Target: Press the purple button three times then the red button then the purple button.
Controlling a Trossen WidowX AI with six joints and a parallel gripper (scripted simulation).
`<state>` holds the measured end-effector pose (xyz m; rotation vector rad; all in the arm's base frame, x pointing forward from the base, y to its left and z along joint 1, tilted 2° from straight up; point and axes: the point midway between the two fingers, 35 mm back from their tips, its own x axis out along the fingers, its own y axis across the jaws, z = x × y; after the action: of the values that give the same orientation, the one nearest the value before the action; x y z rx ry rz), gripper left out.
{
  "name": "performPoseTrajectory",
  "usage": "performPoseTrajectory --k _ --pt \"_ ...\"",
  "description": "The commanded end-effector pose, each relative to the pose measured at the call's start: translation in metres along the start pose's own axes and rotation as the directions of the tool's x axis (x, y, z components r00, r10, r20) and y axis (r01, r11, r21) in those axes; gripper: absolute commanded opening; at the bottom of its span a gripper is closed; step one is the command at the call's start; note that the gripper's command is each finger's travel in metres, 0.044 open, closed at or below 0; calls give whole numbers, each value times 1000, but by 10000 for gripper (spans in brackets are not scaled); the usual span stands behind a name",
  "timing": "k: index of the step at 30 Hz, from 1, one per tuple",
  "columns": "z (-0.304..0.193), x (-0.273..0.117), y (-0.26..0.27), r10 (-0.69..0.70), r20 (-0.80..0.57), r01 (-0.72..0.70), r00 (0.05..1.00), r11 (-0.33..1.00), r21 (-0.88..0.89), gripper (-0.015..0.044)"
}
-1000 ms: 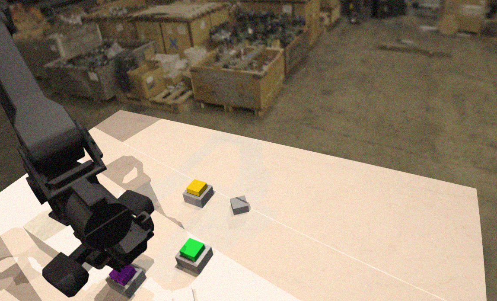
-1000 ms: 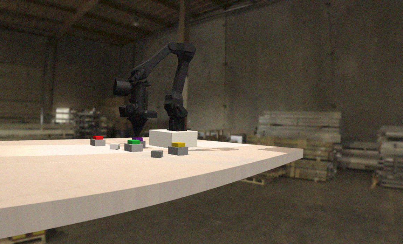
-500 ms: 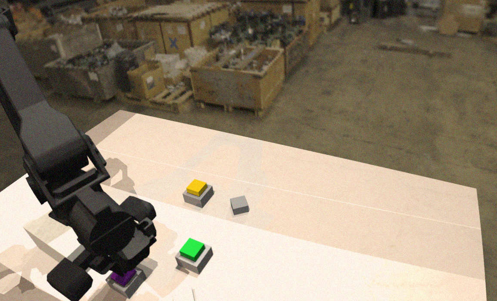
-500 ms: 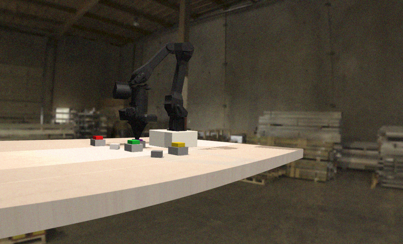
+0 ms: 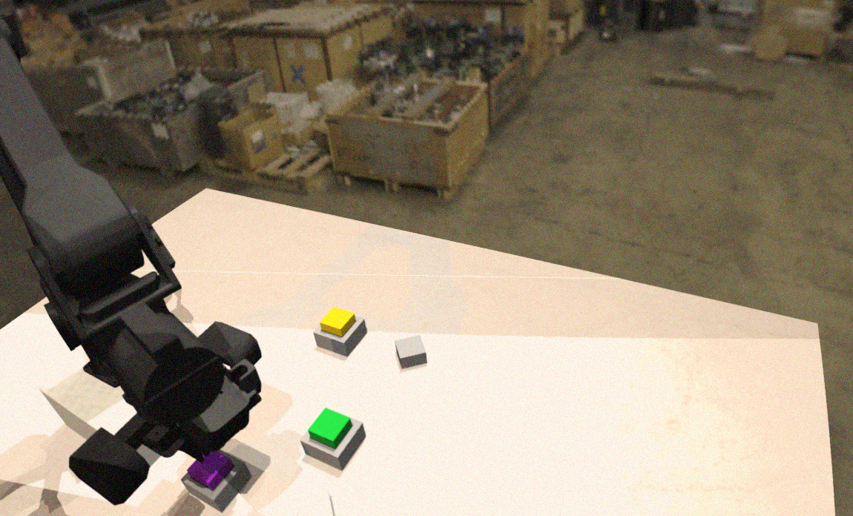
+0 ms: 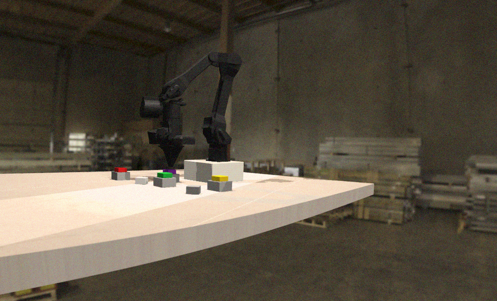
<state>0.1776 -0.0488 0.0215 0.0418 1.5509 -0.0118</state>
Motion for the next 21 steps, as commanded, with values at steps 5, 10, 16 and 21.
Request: performPoseTrajectory --k 5,10,16,21 --pt "10 -19 5 -3 19 3 1000 1000 -2 99" --pt "42 -37 45 3 23 -3 1000 1000 -24 230" --pt "70 -58 122 16 26 -15 1000 998 -56 387" --pt "73 -73 188 18 24 -17 1000 1000 -25 400"
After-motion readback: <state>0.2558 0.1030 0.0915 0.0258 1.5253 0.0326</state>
